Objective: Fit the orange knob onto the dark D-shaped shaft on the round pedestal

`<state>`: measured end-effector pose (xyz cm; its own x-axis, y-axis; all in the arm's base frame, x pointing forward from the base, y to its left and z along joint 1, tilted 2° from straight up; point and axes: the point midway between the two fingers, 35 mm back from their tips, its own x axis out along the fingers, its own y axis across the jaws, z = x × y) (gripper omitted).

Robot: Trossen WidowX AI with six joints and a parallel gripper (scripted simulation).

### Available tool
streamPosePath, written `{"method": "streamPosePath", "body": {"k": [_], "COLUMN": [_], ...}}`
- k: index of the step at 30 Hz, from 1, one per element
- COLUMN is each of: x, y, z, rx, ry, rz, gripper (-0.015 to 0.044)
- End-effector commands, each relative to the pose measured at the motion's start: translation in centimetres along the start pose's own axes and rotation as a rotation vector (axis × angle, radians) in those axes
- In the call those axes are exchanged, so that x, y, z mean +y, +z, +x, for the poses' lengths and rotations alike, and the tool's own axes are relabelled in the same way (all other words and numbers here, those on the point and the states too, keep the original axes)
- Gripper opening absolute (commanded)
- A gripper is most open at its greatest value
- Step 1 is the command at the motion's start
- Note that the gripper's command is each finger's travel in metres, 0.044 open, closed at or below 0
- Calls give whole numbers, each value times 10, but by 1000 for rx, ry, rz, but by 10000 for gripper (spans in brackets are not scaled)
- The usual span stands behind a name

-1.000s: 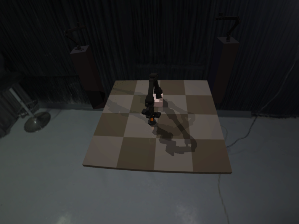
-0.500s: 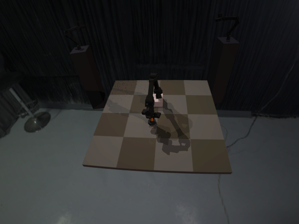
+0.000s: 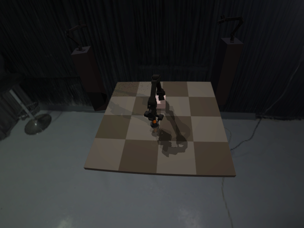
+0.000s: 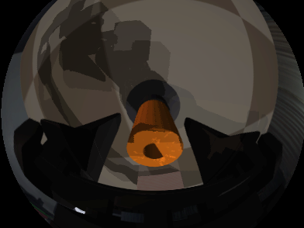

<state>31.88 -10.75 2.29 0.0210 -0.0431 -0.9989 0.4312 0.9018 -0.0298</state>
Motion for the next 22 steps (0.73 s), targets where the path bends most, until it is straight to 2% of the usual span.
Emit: {"method": "streamPosePath", "body": {"k": [1, 8, 15, 22], "x": [0, 0, 0, 1], "y": [0, 0, 0, 2], "z": [0, -3, -94, -96], "rx": [0, -1, -1, 0], "ry": [-1, 0, 0, 0], "rz": [0, -1, -1, 0], "gripper": [440, 440, 440, 440]}}
